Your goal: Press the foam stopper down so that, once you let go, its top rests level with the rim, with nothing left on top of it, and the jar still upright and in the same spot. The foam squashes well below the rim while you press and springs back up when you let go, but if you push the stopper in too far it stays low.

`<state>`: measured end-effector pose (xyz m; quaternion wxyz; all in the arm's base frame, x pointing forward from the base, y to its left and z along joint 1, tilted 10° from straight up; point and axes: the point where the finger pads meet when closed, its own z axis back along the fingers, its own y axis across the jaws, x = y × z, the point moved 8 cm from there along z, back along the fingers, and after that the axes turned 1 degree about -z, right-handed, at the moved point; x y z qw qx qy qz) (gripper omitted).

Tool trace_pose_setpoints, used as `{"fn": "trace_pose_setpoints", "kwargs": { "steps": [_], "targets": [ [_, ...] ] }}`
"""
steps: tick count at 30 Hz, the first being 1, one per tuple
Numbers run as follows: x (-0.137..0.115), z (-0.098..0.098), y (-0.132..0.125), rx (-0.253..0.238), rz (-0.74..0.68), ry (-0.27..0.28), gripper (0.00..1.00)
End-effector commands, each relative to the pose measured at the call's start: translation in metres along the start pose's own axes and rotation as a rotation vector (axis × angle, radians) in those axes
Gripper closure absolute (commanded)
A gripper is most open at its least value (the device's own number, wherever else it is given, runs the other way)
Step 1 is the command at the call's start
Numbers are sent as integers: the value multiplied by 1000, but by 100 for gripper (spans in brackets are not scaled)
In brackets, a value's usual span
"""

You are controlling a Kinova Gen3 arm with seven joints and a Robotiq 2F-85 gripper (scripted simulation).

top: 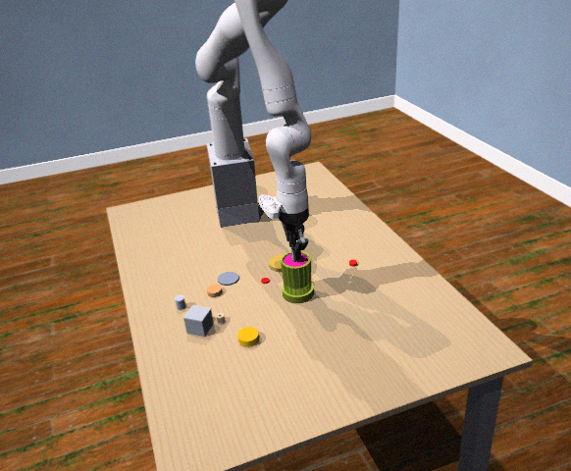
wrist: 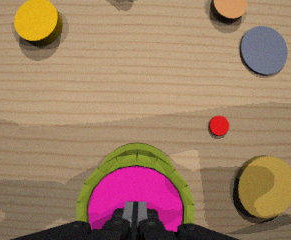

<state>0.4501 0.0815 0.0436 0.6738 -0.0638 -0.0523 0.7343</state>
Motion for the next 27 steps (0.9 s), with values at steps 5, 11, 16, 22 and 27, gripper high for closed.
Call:
{"fn": "trace_pose_setpoints", "kwargs": {
  "steps": [5,11,16,22,27],
  "targets": [
    [0,2,-2,-7,-5,2,100],
    [-1,13,-1,-5,-4,2,100],
    [-1,28,0,-4,-4,3,100],
    [-1,40,-1,-6,-4,3,100],
    [-1,49,-1,-7,-4,3,100]
  ]
}}
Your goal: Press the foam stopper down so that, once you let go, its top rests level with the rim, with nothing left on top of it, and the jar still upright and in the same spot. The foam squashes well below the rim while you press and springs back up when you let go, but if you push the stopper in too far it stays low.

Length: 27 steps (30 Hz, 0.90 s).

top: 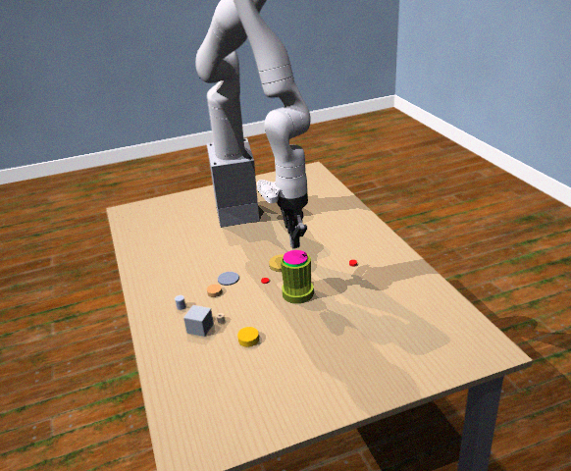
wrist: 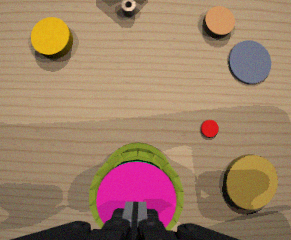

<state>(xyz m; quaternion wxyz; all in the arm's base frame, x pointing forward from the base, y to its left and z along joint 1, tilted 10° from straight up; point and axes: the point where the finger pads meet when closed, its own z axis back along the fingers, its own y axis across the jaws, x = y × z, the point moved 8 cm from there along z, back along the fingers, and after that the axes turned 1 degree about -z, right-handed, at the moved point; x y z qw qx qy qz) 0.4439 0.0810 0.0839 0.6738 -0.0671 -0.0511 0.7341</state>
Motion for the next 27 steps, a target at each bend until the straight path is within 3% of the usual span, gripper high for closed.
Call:
{"fn": "trace_pose_setpoints", "kwargs": {
  "steps": [1,27],
  "targets": [
    [0,9,-1,-4,-5,-4,100],
    [0,9,1,0,-4,-3,100]
  ]
}}
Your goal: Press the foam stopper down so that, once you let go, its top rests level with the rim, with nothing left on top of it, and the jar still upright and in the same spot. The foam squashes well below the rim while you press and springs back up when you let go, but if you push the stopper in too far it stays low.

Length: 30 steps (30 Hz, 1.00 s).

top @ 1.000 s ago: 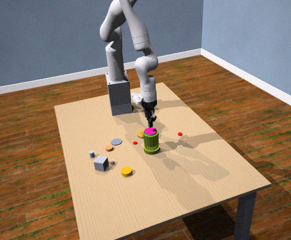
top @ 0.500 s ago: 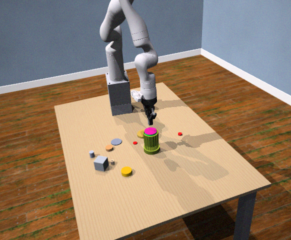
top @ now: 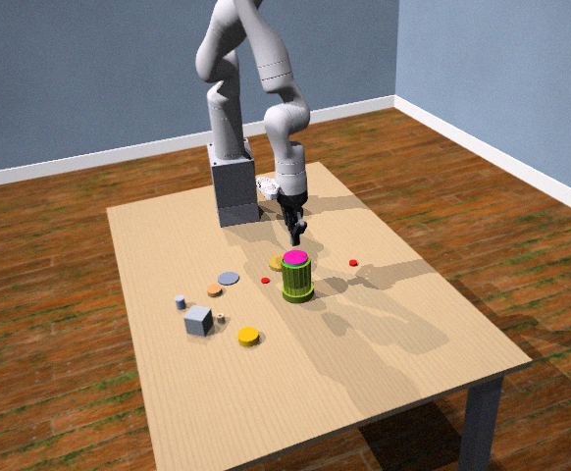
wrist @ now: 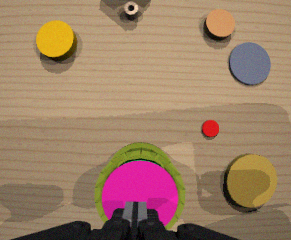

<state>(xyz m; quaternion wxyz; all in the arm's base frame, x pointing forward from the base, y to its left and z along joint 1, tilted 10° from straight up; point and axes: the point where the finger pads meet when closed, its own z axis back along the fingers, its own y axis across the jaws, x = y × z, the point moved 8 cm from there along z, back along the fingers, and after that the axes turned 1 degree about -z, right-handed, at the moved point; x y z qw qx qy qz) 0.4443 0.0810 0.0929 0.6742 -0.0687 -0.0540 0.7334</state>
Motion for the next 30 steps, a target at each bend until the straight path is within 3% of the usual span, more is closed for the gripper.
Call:
{"fn": "trace_pose_setpoints", "kwargs": {
  "steps": [1,11,23,30],
  "targets": [
    [0,-2,4,9,-2,-2,100],
    [0,-11,4,1,-3,-5,100],
    [0,-35,2,0,-3,-6,100],
    [0,-37,4,5,-3,-3,100]
  ]
}}
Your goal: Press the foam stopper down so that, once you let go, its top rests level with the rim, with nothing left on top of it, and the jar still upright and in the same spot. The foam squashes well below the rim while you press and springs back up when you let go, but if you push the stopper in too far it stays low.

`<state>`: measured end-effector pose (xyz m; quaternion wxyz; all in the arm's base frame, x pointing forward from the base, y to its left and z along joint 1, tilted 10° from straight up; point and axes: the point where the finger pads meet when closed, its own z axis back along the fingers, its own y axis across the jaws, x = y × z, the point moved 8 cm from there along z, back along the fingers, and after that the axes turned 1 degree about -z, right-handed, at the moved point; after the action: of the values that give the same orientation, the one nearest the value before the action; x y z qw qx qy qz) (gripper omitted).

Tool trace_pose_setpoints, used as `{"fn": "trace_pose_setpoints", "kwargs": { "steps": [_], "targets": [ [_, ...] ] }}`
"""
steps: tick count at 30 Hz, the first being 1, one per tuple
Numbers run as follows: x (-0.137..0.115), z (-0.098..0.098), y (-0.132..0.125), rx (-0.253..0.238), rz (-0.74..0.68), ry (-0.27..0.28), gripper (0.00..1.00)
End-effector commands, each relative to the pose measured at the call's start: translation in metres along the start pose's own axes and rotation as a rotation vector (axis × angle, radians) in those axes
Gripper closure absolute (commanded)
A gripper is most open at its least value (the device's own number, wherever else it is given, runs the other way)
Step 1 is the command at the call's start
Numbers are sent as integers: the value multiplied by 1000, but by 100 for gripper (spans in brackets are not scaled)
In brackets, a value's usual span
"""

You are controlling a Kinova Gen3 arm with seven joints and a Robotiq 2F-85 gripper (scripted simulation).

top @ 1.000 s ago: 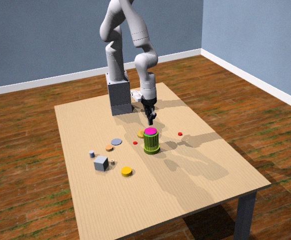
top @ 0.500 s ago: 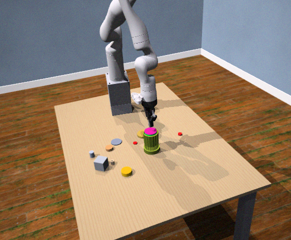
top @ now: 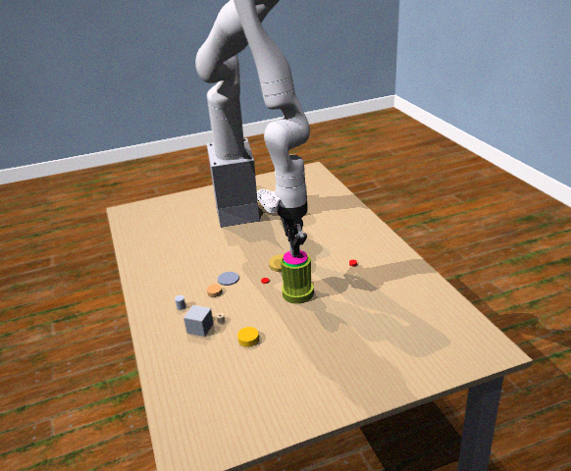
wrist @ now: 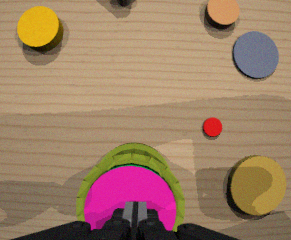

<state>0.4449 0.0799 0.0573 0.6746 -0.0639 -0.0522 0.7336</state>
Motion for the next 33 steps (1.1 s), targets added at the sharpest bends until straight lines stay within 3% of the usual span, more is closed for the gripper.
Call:
{"fn": "trace_pose_setpoints", "kwargs": {
  "steps": [1,33],
  "targets": [
    [0,-1,-2,-5,-2,1,100],
    [1,-11,-3,-10,-2,-2,100]
  ]
}}
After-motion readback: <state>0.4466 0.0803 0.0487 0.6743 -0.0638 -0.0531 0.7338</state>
